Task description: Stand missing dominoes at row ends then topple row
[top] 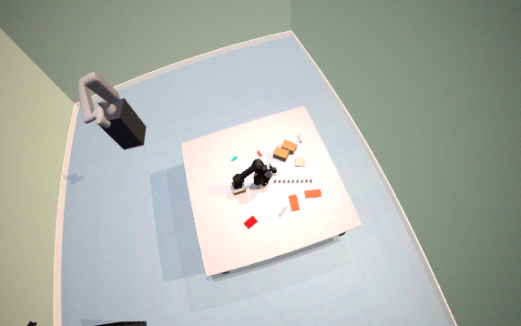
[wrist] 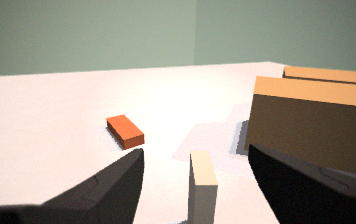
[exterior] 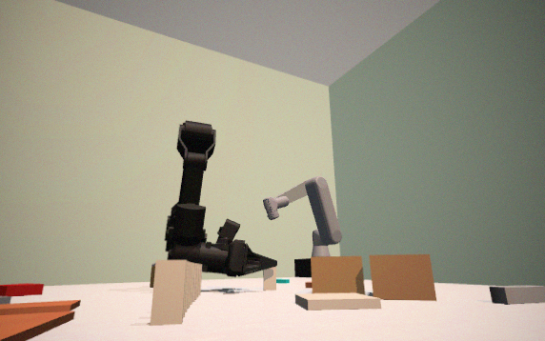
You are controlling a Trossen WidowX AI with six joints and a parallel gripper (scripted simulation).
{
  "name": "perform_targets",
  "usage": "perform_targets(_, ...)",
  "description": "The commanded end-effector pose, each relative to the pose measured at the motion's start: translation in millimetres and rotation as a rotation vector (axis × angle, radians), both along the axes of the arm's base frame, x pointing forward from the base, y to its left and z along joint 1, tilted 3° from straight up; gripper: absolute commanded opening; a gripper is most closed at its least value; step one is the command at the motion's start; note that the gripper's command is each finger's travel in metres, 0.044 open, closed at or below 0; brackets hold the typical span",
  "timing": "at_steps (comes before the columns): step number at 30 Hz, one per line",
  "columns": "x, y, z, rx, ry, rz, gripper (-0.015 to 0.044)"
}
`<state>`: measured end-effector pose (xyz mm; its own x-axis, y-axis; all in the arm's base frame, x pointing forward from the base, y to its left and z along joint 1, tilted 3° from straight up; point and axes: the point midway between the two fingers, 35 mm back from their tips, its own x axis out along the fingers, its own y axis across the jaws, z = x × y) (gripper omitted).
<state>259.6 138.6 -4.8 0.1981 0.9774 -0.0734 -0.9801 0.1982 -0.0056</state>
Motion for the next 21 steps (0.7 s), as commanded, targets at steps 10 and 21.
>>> perform_targets(10,3,-2,40,-0.001,-0.002,-0.001,0.0440)
perform_targets(21,52,19,35,-0.090,0.372,-0.145,0.0440)
